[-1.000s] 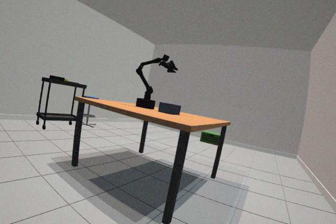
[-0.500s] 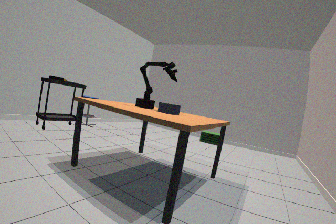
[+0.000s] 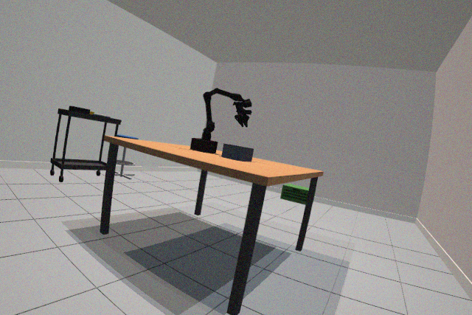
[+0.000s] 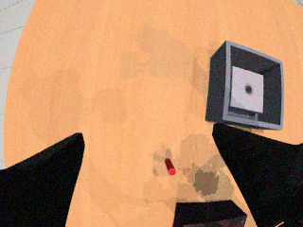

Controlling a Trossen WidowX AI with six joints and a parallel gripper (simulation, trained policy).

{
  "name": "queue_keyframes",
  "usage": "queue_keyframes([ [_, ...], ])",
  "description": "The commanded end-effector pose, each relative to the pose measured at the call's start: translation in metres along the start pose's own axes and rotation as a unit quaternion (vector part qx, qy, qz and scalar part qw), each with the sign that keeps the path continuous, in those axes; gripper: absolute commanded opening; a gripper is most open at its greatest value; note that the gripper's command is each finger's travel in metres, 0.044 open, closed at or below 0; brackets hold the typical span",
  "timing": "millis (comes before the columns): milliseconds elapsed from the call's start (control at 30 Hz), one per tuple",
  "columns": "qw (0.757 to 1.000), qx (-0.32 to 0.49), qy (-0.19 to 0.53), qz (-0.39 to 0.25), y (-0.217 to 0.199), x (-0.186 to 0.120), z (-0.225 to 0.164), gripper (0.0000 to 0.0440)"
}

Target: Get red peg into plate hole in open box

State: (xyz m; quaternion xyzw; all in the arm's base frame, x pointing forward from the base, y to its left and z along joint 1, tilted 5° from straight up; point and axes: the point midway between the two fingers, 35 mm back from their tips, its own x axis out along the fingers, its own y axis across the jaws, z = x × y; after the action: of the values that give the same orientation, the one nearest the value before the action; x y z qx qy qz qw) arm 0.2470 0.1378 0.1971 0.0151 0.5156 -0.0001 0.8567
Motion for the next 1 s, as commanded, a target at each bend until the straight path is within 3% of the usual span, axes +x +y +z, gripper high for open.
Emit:
queue_keyframes([
  [0, 0.997, 0.044, 0.047, -0.035, -0.008, 0.019, -0.015, 0.0435],
  [233, 0.981, 0.119, 0.119, -0.1, -0.023, 0.045, -0.043, 0.0431],
  [500, 0.946, 0.204, 0.181, -0.176, -0.04, 0.068, -0.076, 0.0424],
  [967, 0.89, 0.32, 0.212, -0.244, -0.053, 0.111, -0.118, 0.0395],
])
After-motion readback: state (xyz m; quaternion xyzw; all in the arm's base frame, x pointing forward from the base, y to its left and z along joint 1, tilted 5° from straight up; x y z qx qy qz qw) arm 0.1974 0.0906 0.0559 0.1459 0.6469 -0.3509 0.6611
